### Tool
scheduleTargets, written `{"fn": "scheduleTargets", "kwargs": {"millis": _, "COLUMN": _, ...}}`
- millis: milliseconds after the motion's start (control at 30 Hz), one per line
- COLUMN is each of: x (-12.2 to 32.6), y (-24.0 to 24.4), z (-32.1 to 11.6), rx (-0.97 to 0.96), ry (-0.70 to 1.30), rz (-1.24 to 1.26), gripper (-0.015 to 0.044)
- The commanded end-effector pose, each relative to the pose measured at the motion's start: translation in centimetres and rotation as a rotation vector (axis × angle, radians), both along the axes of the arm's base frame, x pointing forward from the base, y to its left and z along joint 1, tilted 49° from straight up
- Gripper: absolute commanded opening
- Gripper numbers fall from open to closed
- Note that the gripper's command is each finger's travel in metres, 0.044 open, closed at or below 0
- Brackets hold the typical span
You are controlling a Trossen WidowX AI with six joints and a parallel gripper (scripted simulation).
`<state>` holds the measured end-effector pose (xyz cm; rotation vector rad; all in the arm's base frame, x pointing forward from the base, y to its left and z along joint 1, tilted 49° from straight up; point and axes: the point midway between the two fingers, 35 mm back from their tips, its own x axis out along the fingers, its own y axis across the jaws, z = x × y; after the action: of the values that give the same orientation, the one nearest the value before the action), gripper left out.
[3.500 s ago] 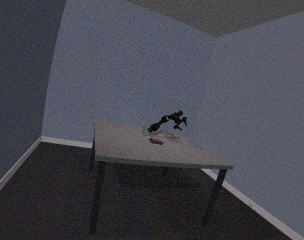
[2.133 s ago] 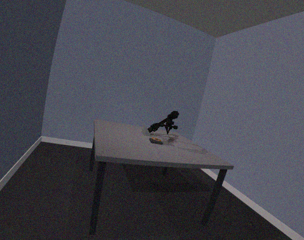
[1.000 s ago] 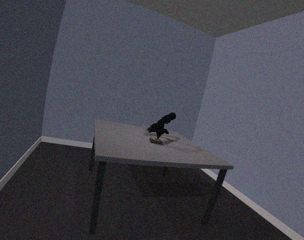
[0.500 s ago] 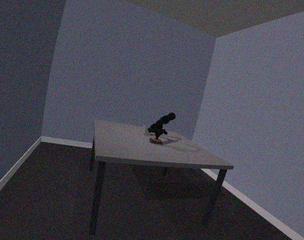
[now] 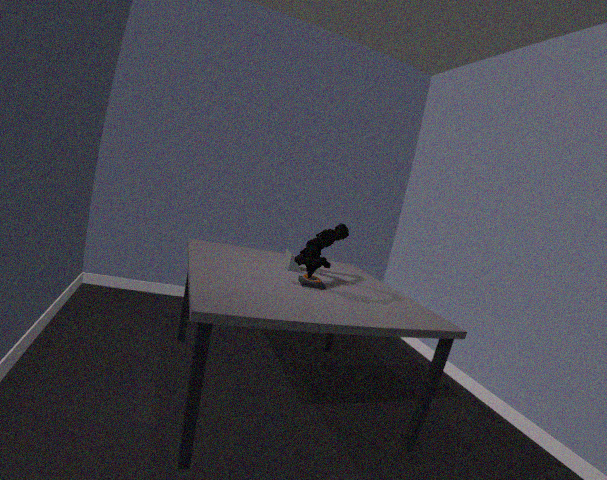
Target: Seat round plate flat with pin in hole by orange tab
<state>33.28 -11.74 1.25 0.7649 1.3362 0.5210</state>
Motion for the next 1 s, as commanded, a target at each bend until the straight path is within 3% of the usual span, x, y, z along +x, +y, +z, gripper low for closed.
{"fn": "scheduleTargets", "kwargs": {"millis": 0, "x": -0.7, "y": -0.1, "z": -0.5, "rx": 0.000, "ry": 0.006, "rz": 0.003, "gripper": 0.0000}}
{"fn": "scheduleTargets", "kwargs": {"millis": 967, "x": -3.2, "y": -0.6, "z": -1.3, "rx": -0.001, "ry": 0.008, "rz": 0.003, "gripper": 0.0000}}
